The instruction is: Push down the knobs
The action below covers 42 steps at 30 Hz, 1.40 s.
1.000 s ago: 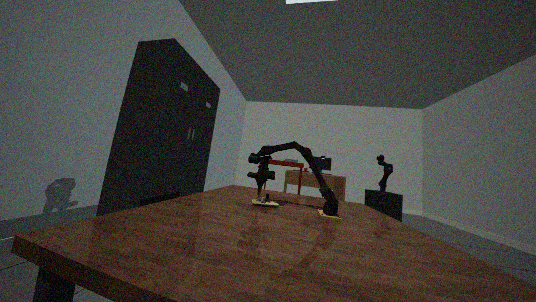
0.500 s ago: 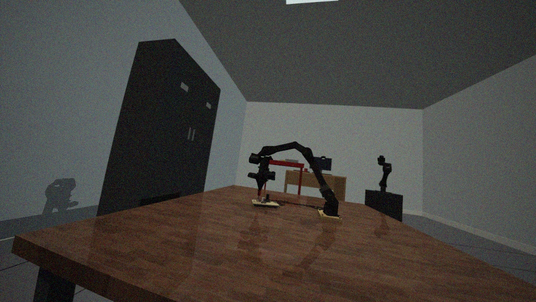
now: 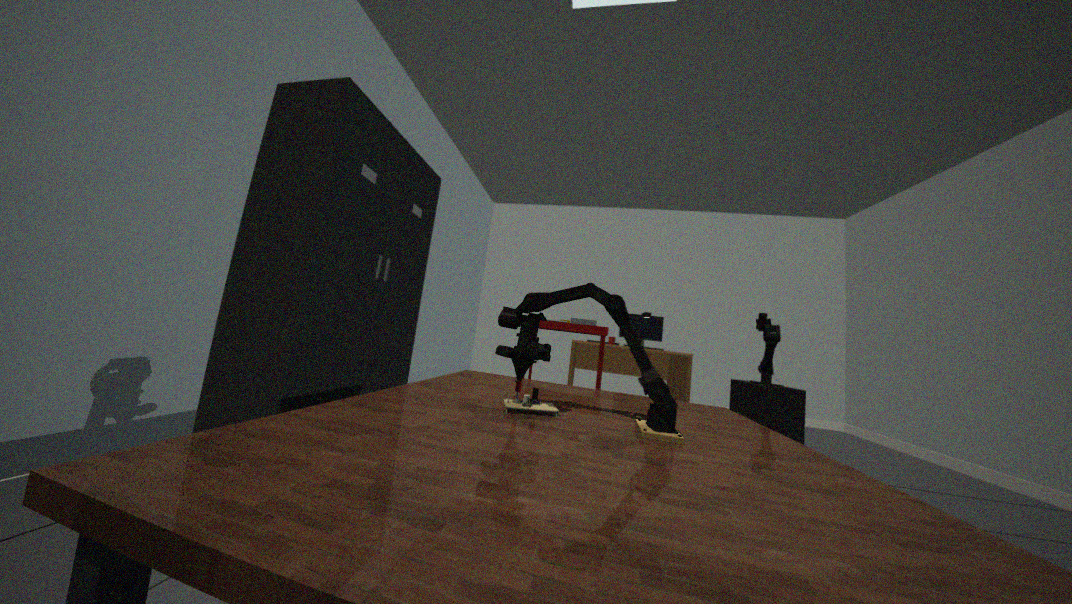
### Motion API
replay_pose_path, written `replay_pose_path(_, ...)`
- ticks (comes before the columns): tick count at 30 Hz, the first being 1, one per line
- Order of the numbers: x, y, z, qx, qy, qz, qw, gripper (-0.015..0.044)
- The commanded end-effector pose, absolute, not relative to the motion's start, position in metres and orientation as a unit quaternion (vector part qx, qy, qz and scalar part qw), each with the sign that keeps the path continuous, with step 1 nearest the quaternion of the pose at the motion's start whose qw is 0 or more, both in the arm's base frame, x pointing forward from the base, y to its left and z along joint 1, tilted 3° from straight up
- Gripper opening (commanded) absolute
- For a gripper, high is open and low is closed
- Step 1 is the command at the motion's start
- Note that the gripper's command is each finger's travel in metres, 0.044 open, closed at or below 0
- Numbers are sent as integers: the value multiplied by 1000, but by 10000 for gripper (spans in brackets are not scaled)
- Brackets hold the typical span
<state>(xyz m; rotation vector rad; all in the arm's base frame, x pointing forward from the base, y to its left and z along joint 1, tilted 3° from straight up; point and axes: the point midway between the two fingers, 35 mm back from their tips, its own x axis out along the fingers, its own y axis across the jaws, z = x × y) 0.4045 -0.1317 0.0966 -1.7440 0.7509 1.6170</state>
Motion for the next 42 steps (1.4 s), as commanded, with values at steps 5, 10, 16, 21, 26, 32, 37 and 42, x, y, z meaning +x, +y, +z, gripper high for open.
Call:
replay_pose_path(5, 409, -130, 59, -646, 286, 633, 318, 0)
replay_pose_path(10, 409, -130, 54, -646, 286, 633, 318, 0)
replay_pose_path(16, 409, -130, 54, -646, 286, 633, 318, 0)
replay_pose_path(21, 409, -130, 51, -646, 286, 633, 318, 0)
replay_pose_path(26, 409, -130, 49, -646, 286, 633, 318, 0)
replay_pose_path(32, 409, -130, 49, -646, 286, 633, 318, 0)
replay_pose_path(37, 410, -130, 46, -646, 286, 633, 318, 0)
replay_pose_path(42, 410, -130, 46, -646, 286, 633, 318, 0)
